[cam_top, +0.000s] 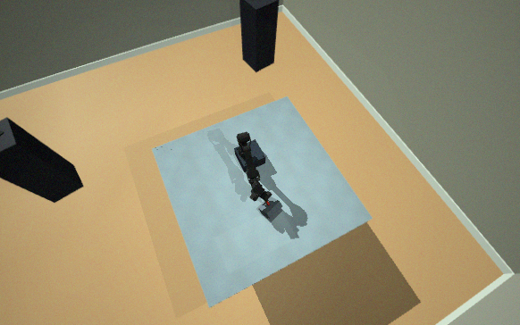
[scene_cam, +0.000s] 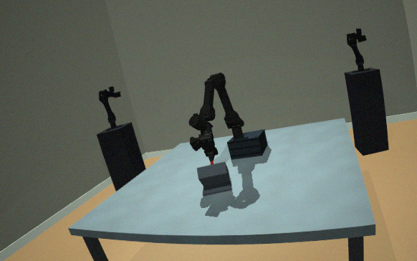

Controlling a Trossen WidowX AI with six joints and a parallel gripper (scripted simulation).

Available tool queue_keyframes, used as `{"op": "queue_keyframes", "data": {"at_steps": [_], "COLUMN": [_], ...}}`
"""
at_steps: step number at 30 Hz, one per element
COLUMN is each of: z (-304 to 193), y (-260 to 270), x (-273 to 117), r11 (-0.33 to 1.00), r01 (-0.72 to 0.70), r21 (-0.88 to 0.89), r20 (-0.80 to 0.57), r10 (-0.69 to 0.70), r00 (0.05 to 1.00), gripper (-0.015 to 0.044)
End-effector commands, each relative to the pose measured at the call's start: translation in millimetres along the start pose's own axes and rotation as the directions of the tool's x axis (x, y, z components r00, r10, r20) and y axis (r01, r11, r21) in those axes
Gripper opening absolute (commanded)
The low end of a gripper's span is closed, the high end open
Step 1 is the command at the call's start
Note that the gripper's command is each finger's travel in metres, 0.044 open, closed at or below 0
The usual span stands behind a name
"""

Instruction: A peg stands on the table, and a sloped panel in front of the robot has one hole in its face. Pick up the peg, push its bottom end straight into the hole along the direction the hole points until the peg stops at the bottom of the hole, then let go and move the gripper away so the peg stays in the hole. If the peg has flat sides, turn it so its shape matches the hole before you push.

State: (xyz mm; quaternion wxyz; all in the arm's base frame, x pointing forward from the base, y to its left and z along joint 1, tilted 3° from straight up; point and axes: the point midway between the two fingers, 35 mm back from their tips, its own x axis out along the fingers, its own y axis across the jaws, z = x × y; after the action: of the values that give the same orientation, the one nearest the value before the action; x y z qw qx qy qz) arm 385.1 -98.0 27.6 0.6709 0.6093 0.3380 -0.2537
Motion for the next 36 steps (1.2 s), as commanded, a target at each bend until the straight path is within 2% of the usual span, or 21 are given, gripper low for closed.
{"op": "queue_keyframes", "data": {"at_steps": [1,36], "z": [1,1], "y": [0,1], "x": [3,20], "r11": [1.0,1.0], "r01": [0.004,0.003], "r21": [0.007,0.007], "r20": [0.003,0.003], "r10": [-0.004,-0.003], "r00": [1.0,1.0], "gripper": [0.0,0.0]}}
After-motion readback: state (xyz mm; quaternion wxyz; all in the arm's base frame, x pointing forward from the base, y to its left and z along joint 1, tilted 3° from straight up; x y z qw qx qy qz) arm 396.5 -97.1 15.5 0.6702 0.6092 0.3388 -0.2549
